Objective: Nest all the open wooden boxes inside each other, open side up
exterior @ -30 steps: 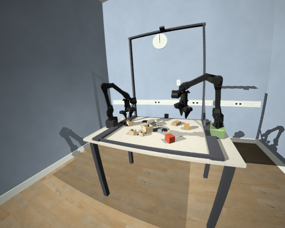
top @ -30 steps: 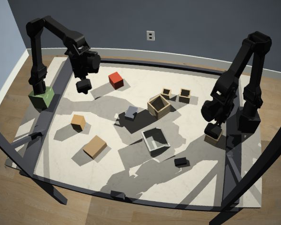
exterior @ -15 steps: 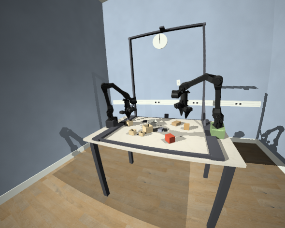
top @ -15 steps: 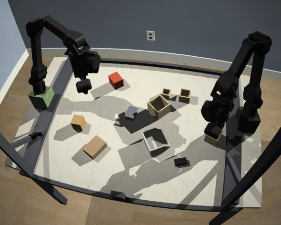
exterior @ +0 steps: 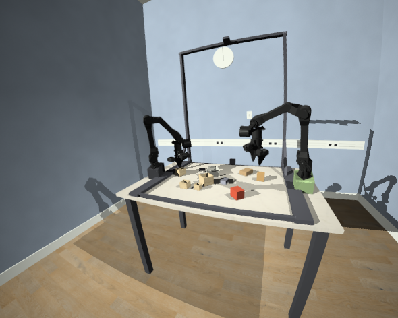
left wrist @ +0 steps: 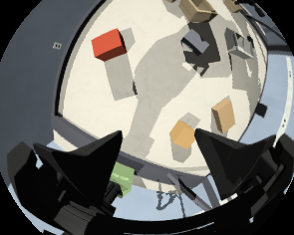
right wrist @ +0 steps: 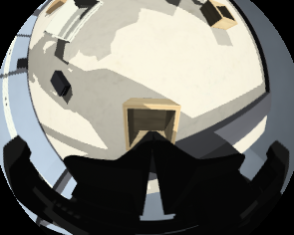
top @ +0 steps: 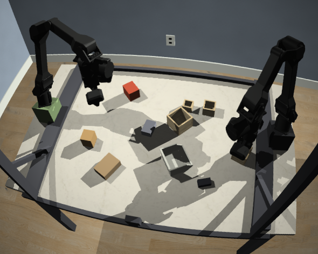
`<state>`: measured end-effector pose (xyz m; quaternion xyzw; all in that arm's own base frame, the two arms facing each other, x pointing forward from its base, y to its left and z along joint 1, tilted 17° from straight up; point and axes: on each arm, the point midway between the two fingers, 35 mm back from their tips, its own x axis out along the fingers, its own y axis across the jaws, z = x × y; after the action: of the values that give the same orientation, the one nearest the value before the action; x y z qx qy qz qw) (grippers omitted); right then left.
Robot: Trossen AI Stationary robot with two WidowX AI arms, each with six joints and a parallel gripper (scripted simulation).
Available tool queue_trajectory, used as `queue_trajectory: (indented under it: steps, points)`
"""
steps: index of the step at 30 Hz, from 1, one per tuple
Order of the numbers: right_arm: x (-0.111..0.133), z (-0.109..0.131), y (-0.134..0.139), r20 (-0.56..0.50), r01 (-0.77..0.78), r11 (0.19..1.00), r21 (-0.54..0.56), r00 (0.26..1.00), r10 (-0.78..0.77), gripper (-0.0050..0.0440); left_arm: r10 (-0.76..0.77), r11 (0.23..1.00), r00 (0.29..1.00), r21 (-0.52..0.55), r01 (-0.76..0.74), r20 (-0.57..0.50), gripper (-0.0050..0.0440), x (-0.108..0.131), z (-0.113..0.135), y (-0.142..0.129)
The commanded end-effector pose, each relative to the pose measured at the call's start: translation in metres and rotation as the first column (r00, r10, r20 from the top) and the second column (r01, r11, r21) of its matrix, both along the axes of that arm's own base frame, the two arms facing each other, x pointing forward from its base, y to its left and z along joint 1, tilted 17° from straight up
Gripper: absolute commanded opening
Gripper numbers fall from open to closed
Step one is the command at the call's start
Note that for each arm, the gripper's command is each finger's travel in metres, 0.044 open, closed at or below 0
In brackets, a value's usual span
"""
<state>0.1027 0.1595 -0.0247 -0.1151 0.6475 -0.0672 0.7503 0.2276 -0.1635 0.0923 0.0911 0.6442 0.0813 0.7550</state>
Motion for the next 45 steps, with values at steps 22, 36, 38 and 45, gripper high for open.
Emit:
queue_trajectory:
  steps: [22, 36, 38, 45]
  points:
    - [0.005, -0.020, -0.001, 0.006, -0.003, 1.000, 0.018, 1.000, 0.003, 0.0216, -0.005, 1.000, 1.000, -0.009, 0.005, 0.012, 0.0400, 0.002, 0.004, -0.002]
    - [0.005, -0.020, -0.001, 0.006, -0.003, 1.000, 0.018, 1.000, 0.003, 0.0263, -0.005, 1.000, 1.000, -0.009, 0.005, 0.012, 0.0400, 0.002, 0.004, -0.002]
    - [0.007, -0.017, 0.004, 0.012, -0.005, 0.999, 0.032, 1.000, 0.004, 0.0263, -0.005, 1.000, 1.000, -0.009, 0.005, 0.012, 0.0400, 0.002, 0.004, -0.002]
    - [0.002, 0.013, 0.014, 0.009, -0.002, 0.999, 0.037, 1.000, 0.002, 0.0263, -0.005, 1.000, 1.000, -0.009, 0.005, 0.012, 0.0400, 0.002, 0.004, -0.002]
